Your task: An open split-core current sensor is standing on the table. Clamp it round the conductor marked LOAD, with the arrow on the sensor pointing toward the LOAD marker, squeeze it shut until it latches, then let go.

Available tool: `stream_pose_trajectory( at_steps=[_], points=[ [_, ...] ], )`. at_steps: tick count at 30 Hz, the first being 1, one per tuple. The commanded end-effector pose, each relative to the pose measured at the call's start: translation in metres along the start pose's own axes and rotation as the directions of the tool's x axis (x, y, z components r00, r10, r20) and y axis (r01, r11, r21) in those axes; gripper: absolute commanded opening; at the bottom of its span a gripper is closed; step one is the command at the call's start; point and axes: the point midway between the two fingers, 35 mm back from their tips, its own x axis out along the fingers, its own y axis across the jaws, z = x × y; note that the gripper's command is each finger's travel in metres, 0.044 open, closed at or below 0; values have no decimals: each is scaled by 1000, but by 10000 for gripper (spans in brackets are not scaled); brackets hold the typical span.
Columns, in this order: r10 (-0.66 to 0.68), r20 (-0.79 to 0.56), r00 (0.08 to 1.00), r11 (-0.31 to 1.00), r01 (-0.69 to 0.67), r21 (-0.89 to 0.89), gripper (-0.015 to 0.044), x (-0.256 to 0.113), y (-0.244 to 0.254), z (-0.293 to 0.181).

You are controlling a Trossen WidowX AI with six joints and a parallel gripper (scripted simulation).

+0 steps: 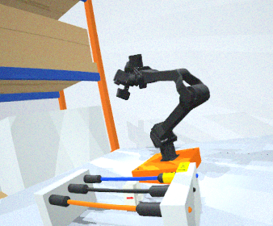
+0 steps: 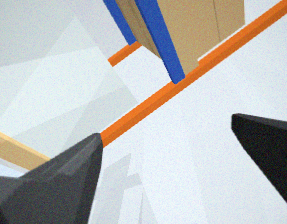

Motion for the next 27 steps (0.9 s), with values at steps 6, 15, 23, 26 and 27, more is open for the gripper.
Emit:
stream_pose_trajectory(
  at_steps=[6, 15, 23, 26, 27],
  points=[
    [119, 177, 977, 977, -147, 155, 440, 7, 30, 38],
    [312, 517, 797, 788, -521, 328, 440, -16, 89, 124],
    [413, 754, 510, 482, -825, 295, 440, -80, 129, 196],
    [429, 820, 380, 345, -908, 240, 440, -113, 140, 219],
    [432, 838, 334, 297, -930, 217, 440, -125, 142, 225]
  ],
)
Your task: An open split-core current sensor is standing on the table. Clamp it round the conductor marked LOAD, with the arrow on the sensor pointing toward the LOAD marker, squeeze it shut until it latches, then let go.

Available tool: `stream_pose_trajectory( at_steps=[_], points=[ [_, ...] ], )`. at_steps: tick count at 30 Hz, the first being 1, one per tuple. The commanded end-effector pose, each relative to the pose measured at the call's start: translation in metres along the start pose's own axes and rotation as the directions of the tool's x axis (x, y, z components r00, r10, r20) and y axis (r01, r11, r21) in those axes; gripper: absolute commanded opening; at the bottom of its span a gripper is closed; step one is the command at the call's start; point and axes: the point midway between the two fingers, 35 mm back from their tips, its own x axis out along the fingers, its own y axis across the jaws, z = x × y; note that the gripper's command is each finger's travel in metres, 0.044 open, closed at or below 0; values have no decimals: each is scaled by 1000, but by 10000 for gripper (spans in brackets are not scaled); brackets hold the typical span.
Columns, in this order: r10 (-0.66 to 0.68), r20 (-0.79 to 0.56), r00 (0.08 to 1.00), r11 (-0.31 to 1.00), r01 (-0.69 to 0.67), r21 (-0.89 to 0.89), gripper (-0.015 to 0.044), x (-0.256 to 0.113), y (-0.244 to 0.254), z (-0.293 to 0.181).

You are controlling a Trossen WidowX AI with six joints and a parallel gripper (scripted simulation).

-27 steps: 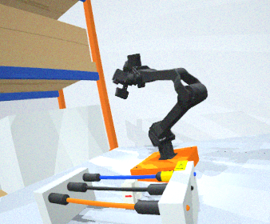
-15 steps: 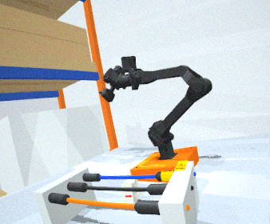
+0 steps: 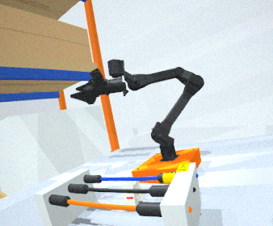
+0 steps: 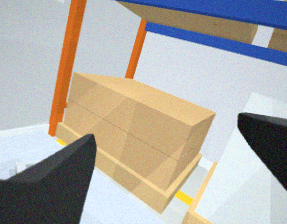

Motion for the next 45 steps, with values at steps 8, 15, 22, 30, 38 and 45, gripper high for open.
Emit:
stream_pose_trajectory(
  at_steps=[8, 15, 22, 30, 38, 45],
  points=[
    [480, 188, 857, 810, -515, 280, 440, -17, 151, 45],
    [686, 296, 665, 553, -741, 381, 440, -66, 226, 76],
    [701, 306, 644, 525, -756, 390, 440, -72, 232, 78],
    [911, 32, 411, 376, -859, 346, 440, -132, 295, 50],
    [911, -406, 69, 169, -961, 217, 440, -238, 319, -3],
    [759, -650, -37, 38, -994, 101, 440, -289, 296, -33]
  ],
)
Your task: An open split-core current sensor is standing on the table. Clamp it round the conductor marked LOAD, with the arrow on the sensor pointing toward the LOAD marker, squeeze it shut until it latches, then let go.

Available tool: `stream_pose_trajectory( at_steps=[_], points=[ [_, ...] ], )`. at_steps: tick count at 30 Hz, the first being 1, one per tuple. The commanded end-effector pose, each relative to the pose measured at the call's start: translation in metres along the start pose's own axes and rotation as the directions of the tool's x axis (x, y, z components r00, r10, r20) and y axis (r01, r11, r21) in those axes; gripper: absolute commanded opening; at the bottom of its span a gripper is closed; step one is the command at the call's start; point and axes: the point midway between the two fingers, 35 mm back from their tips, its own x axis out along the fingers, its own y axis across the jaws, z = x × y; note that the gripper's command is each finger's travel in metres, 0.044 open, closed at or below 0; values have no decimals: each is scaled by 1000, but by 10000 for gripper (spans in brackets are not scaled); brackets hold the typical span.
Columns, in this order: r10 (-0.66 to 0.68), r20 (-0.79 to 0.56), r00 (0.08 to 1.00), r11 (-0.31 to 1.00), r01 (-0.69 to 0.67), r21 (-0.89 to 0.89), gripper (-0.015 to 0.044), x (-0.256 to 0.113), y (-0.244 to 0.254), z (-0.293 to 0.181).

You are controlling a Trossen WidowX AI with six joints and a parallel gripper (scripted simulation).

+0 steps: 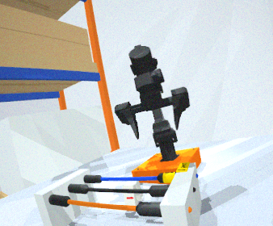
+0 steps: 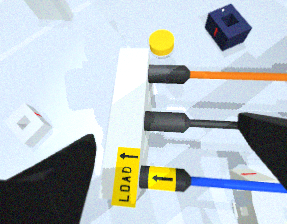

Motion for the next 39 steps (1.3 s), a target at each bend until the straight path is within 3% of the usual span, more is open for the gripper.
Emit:
stream_pose_trajectory(
  at_steps=[1, 25, 26, 31, 39],
  points=[
    [19, -294, 956, 985, -68, -157, 440, -14, 39, -45],
    [19, -294, 956, 985, -68, -157, 440, -14, 39, -45],
    [17, -295, 955, 986, -65, -156, 414, -14, 37, -46],
    [-28, -331, 943, 994, -10, -112, 294, 0, -9, -56],
    [-76, -395, 916, 997, 76, -17, 294, 9, -88, -92]
  ],
)
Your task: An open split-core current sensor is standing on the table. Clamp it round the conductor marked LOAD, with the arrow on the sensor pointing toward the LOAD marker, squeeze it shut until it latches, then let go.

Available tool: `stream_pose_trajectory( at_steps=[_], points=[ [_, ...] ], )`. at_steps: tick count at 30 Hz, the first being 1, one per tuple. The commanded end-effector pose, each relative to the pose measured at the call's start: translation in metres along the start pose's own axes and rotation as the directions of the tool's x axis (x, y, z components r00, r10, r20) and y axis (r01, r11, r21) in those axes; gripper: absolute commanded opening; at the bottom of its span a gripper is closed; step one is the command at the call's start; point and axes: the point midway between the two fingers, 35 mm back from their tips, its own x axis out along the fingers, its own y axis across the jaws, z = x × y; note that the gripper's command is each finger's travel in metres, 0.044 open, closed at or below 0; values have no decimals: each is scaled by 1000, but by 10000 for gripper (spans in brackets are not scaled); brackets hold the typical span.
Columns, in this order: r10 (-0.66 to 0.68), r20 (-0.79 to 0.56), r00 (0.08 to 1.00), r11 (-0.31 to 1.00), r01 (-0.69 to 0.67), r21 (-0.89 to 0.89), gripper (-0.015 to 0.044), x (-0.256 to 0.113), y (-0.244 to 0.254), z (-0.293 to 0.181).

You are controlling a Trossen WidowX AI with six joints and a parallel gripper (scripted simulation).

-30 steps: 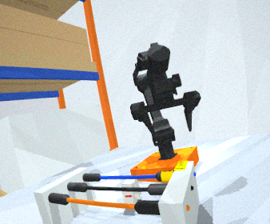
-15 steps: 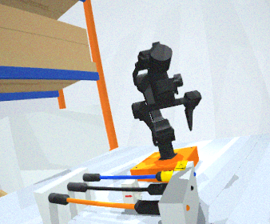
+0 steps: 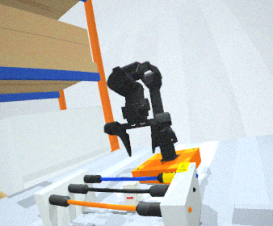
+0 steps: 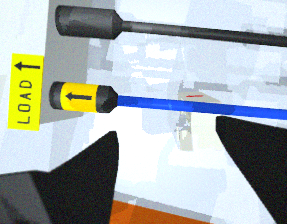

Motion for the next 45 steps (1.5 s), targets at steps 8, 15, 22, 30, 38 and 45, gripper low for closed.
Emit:
stream_pose_trajectory(
  at_steps=[8, 15, 22, 30, 38, 45],
  points=[
    [-17, -63, 998, 995, 23, 98, 294, 20, -56, -42],
    [-17, -63, 998, 995, 23, 98, 294, 27, -56, -42],
    [-17, -63, 998, 995, 24, 98, 294, 39, -57, -42],
    [-18, -62, 998, 995, 24, 98, 294, 52, -57, -42],
    [-18, -62, 998, 995, 24, 98, 294, 65, -57, -43],
    [-18, -62, 998, 995, 24, 98, 294, 76, -57, -45]
  ],
)
